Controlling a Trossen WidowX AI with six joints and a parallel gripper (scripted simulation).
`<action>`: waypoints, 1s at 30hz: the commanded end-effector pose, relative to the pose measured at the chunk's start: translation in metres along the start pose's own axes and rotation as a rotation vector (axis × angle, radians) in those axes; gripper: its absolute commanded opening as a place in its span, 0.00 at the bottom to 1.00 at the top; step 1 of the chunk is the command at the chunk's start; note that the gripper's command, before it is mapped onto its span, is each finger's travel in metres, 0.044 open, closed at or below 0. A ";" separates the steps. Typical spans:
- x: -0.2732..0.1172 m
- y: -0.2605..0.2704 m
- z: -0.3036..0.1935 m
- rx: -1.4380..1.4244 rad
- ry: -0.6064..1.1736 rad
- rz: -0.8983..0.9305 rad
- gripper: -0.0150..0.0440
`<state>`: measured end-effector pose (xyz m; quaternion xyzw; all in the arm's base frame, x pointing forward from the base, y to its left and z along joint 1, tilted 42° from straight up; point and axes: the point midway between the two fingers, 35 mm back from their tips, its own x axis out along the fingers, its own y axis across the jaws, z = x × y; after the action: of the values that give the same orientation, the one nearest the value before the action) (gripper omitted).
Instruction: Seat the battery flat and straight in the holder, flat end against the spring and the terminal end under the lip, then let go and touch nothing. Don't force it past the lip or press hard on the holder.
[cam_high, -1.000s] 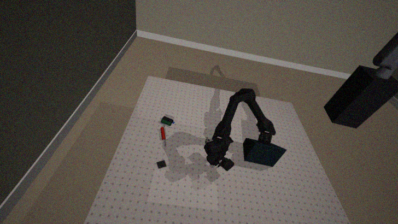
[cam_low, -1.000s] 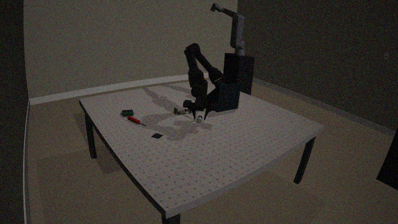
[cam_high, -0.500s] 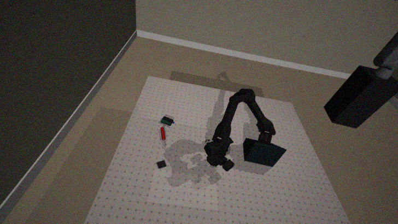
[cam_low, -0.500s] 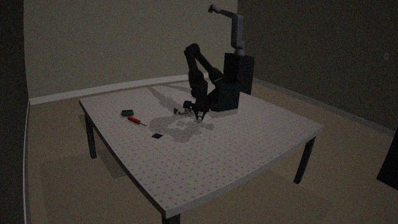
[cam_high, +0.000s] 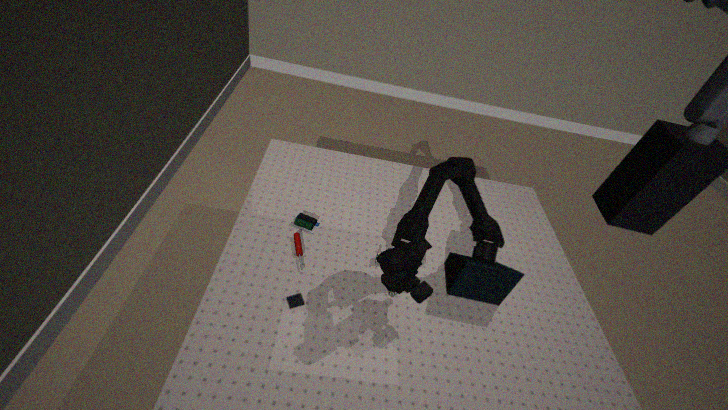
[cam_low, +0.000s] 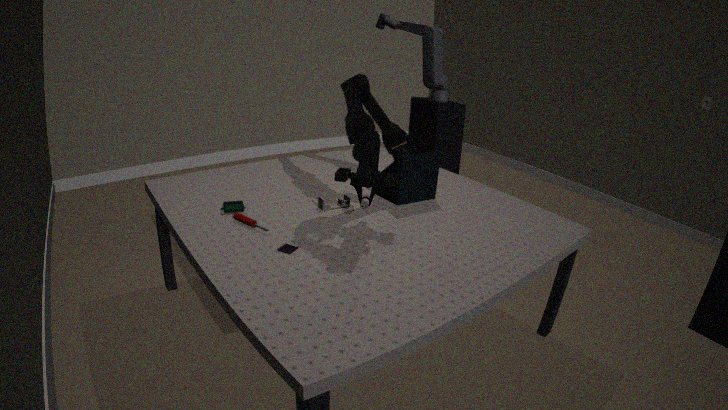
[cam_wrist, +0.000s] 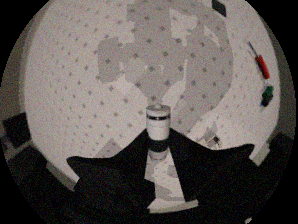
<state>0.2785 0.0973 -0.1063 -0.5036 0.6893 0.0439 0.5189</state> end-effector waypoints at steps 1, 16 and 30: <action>-0.006 -0.021 -0.011 0.143 0.000 0.004 0.40; -0.025 -0.111 -0.087 0.886 0.000 0.004 0.40; -0.009 -0.115 -0.085 0.909 -0.092 -0.019 0.40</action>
<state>0.3058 0.0009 -0.0034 -0.2227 0.6194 -0.2511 0.7097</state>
